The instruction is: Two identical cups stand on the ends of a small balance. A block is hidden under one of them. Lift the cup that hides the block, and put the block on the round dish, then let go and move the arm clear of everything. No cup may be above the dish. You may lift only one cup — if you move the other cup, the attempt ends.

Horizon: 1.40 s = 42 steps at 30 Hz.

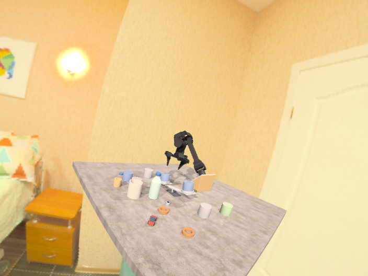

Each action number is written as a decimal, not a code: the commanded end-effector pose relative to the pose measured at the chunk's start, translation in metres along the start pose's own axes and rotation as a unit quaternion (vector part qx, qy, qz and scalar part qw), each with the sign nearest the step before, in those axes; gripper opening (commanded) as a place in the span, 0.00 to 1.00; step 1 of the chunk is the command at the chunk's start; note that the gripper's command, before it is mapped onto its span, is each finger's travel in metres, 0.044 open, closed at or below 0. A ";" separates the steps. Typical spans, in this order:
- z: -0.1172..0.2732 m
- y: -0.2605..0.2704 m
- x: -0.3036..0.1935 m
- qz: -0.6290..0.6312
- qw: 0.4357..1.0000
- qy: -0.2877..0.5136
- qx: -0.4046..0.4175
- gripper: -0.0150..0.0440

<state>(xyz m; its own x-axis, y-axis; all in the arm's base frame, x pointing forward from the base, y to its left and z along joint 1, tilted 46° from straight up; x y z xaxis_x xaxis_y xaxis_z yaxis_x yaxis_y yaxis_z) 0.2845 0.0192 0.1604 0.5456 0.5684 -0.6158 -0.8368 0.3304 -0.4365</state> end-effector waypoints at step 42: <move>-0.084 -0.038 -0.034 0.190 0.978 0.000 0.088 1.00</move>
Point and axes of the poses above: the point midway between the two fingers, 35 mm back from their tips, its own z axis back along the fingers, its own y axis across the jaws, x = y × z, the point moved 7 cm from there along z, back along the fingers, and after that the axes turned 4 degrees about -z, right-handed, at the moved point
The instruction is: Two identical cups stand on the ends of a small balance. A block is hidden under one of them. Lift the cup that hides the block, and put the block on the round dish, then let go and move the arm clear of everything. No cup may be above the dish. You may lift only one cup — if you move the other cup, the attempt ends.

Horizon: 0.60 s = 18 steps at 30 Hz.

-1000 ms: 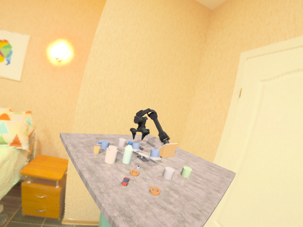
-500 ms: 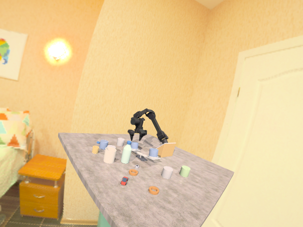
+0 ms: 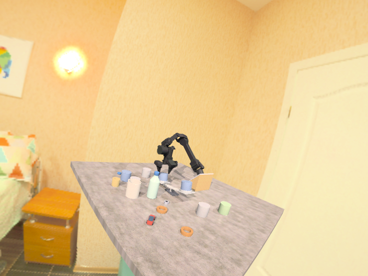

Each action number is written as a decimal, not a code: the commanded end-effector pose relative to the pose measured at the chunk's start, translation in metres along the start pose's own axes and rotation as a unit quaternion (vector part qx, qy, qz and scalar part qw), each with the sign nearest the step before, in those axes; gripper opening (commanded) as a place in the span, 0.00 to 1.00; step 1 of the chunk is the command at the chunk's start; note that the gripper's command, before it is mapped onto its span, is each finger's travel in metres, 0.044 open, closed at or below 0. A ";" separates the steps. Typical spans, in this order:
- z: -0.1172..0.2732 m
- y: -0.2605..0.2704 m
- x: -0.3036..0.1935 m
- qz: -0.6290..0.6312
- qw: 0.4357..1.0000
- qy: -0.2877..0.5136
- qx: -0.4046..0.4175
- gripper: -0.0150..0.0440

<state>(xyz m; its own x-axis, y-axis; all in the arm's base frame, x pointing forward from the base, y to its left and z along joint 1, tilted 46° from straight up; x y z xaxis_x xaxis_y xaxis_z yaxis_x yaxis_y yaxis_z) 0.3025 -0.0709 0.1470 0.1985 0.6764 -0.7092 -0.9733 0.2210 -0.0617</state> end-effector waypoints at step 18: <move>-0.036 0.002 -0.001 0.002 1.000 0.003 0.001 1.00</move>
Point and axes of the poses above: the point midway between the two fingers, 35 mm back from their tips, its own z axis back along the fingers, its own y axis across the jaws, x = y × z, the point moved 7 cm from there along z, back along the fingers, and after that the axes turned 4 degrees about -z, right-handed, at the moved point
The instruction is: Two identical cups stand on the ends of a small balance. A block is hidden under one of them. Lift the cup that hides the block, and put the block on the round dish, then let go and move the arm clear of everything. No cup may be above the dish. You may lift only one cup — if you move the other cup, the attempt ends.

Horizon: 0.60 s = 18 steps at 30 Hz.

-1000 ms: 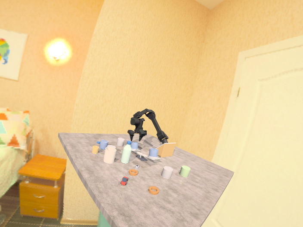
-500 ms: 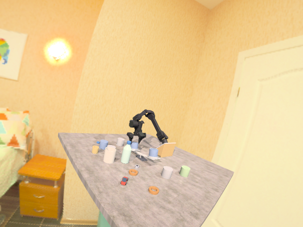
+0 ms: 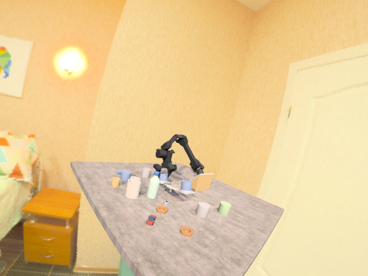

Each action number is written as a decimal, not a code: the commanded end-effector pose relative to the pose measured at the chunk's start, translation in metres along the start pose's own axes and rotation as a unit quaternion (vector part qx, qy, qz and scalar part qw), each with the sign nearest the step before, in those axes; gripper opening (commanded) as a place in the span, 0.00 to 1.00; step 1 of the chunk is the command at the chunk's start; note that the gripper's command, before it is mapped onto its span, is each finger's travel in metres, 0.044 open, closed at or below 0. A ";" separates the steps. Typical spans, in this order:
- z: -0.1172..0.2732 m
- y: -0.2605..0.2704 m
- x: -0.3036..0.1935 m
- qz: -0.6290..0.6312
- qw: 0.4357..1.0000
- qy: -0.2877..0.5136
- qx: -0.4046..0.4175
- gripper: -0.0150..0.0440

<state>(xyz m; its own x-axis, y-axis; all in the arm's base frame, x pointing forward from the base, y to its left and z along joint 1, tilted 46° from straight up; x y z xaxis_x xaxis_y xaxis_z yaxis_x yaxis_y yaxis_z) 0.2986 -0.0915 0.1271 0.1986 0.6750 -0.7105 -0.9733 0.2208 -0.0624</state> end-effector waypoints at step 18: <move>-0.012 0.002 -0.001 0.003 1.000 0.003 0.001 0.65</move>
Point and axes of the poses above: the point midway between the two fingers, 35 mm back from their tips, its own z axis back along the fingers, its own y axis across the jaws, x = y × z, the point moved 7 cm from there along z, back along the fingers, and after that the axes turned 4 degrees about -z, right-handed, at the moved point
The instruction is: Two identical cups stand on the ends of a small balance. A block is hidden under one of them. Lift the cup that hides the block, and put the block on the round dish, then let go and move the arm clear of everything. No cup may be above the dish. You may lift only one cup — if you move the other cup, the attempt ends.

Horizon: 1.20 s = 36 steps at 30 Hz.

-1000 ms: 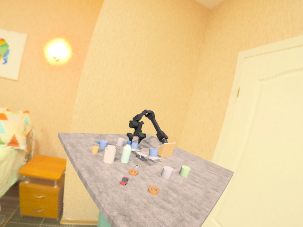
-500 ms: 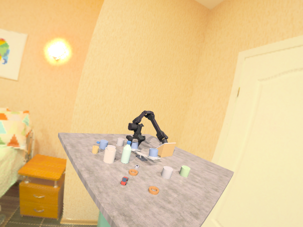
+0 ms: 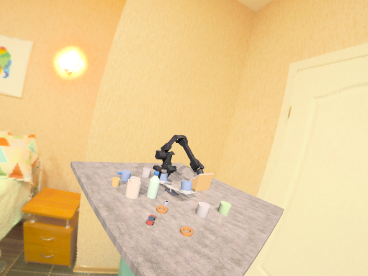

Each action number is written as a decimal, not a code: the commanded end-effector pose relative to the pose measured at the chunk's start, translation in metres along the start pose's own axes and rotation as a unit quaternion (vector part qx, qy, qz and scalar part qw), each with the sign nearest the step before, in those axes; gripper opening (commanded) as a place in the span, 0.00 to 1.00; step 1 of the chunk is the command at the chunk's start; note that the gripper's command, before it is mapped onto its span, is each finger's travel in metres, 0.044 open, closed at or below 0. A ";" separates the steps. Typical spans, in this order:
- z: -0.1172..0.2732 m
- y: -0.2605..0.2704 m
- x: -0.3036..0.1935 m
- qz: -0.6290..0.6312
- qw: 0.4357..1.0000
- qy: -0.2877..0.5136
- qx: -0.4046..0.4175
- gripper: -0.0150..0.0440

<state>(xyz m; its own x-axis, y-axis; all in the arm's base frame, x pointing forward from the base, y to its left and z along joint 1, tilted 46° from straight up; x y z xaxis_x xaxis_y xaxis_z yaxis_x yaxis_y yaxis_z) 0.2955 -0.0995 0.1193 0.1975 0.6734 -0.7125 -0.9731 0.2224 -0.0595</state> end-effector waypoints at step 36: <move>0.042 -0.007 0.002 0.003 1.000 -0.004 -0.001 0.25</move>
<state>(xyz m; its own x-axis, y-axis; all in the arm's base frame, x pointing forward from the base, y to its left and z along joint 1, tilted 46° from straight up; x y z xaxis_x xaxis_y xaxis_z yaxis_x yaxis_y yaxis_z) 0.3038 -0.0752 0.1419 0.1829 0.6809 -0.7091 -0.9745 0.2211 -0.0390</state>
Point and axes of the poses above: the point midway between the two fingers, 35 mm back from their tips, its own z axis back along the fingers, its own y axis across the jaws, x = y × z, the point moved 7 cm from there along z, back along the fingers, and after that the axes turned 4 degrees about -z, right-handed, at the moved point
